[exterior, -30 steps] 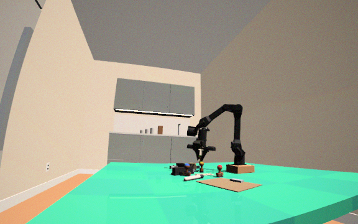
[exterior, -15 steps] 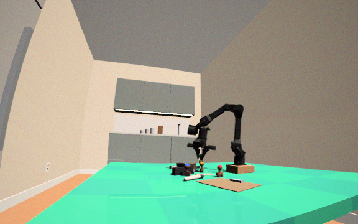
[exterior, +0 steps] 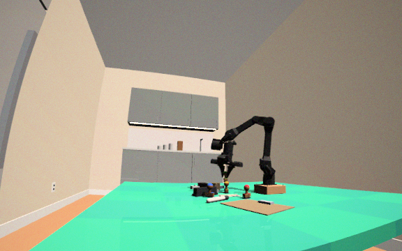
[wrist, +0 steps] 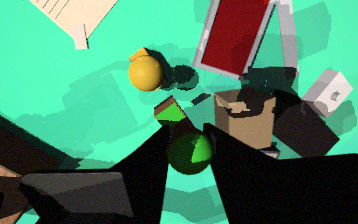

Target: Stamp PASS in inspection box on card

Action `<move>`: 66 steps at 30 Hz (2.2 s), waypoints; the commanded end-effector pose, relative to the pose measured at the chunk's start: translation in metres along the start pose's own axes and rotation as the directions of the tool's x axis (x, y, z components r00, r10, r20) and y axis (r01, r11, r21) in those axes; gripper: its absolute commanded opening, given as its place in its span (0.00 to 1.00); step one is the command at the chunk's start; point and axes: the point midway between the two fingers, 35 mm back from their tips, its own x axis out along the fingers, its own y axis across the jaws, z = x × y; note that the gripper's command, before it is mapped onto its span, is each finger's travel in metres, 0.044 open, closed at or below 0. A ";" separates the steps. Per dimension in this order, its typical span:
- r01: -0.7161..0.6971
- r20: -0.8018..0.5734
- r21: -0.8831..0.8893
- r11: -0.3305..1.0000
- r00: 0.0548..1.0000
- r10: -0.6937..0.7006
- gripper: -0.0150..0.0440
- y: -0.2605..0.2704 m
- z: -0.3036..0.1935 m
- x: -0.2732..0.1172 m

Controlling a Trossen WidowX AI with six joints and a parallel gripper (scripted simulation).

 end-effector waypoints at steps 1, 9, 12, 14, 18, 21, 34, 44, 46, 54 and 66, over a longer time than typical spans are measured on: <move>0.010 0.009 -0.005 1.000 1.000 -0.010 0.25 -0.002 0.001 -0.005; 0.016 0.012 -0.005 1.000 1.000 -0.016 0.25 -0.001 0.001 -0.008; 0.018 0.013 -0.005 1.000 1.000 -0.018 0.25 -0.001 0.001 -0.010; 0.020 0.014 -0.005 1.000 1.000 -0.020 0.25 -0.001 0.001 -0.011; 0.021 0.015 -0.005 1.000 1.000 -0.021 0.25 -0.003 0.003 -0.012; 0.022 0.016 -0.005 1.000 1.000 -0.022 0.25 -0.014 0.012 -0.012; 0.026 0.020 -0.005 1.000 0.999 -0.026 0.25 -0.057 0.059 -0.006; 0.027 0.022 -0.005 1.000 0.999 -0.027 0.25 -0.067 0.072 -0.003; 0.027 0.022 -0.005 1.000 0.999 -0.027 0.25 -0.067 0.072 -0.003; 0.029 0.023 -0.005 1.000 0.999 -0.029 0.25 -0.067 0.072 0.002; 0.032 0.024 -0.006 0.999 0.999 -0.032 0.25 -0.066 0.072 0.010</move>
